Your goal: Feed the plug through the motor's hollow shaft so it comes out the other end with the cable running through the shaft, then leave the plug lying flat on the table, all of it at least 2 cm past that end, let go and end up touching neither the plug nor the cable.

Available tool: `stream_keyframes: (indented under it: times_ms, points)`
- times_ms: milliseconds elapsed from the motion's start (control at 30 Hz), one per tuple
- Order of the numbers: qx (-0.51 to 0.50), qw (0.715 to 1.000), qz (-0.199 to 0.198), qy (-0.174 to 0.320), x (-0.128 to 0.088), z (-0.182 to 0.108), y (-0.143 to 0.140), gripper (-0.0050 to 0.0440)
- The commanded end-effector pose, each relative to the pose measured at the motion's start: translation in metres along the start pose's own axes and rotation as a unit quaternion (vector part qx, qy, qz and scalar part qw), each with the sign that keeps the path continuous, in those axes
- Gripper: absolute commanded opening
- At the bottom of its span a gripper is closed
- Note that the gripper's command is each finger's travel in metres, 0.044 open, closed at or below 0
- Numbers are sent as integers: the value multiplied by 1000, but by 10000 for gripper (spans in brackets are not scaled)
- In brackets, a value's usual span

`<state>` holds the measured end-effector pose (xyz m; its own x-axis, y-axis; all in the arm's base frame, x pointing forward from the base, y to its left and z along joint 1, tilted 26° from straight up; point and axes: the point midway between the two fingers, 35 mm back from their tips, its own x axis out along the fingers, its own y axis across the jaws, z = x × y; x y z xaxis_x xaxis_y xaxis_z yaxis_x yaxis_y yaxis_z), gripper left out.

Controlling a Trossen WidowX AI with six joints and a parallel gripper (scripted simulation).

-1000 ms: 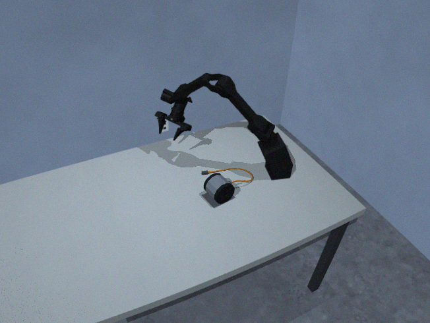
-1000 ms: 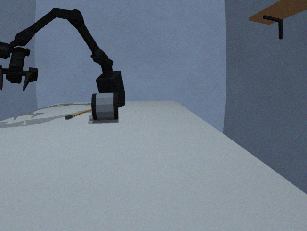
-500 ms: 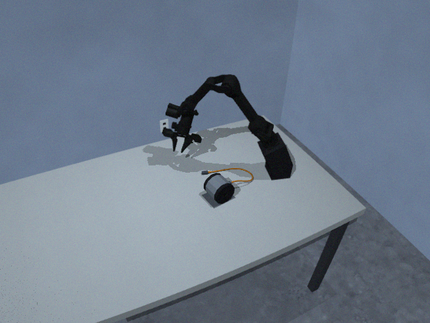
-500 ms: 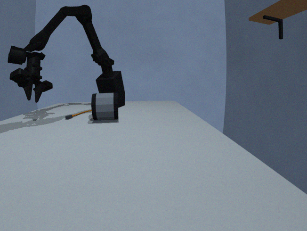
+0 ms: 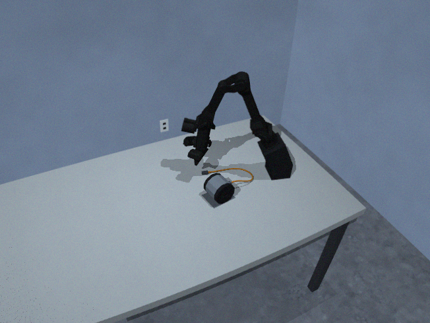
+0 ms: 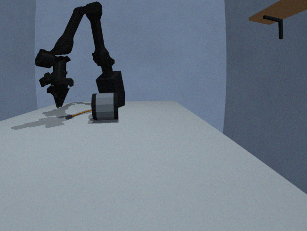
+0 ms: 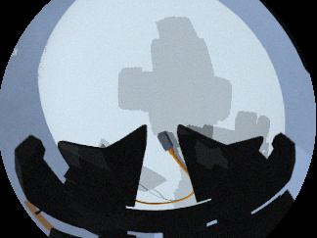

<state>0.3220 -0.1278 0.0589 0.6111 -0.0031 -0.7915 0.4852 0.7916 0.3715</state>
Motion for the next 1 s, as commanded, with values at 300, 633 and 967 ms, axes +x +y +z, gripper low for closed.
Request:
stream_keyframes:
  times_ms: [300, 633, 967]
  points:
    - [-259, 964, -54, -1, 0, -53, -6, 160]
    - [-259, 964, -54, -1, 9, -54, -7, 160]
    - [-259, 964, -54, -1, 22, -55, -10, 160]
